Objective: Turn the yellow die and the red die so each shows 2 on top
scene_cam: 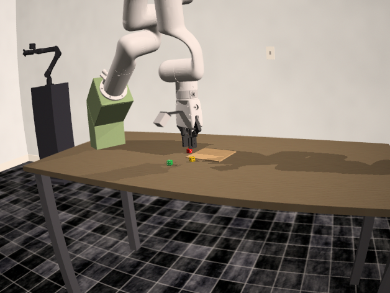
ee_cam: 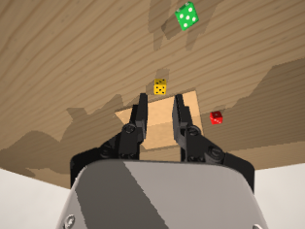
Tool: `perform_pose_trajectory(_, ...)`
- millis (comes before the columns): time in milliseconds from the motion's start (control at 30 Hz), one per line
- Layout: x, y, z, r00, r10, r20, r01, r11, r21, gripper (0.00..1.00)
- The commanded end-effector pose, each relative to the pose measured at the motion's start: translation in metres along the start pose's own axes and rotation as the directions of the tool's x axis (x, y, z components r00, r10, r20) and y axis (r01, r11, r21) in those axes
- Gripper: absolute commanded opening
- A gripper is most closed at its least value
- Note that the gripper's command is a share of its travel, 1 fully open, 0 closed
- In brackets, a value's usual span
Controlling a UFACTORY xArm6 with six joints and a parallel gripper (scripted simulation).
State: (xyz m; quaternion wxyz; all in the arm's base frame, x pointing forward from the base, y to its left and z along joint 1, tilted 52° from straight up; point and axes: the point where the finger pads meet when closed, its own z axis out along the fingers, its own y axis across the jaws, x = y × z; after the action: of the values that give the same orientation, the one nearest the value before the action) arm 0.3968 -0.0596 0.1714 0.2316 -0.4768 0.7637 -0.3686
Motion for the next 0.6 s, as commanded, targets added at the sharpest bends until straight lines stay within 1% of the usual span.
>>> perform_pose_trajectory(0, 0.0, 0.0, 0.006, 1.0, 0.0, 0.003, 0.0, 1.0, 0.003, 0.31)
perform_pose_trajectory(267, 0.0, 0.0, 0.019, 1.0, 0.0, 0.003, 0.0, 1.0, 0.003, 0.31)
perform_pose_trajectory(567, 0.0, 0.0, 0.027, 1.0, 0.0, 0.003, 0.0, 1.0, 0.003, 0.31)
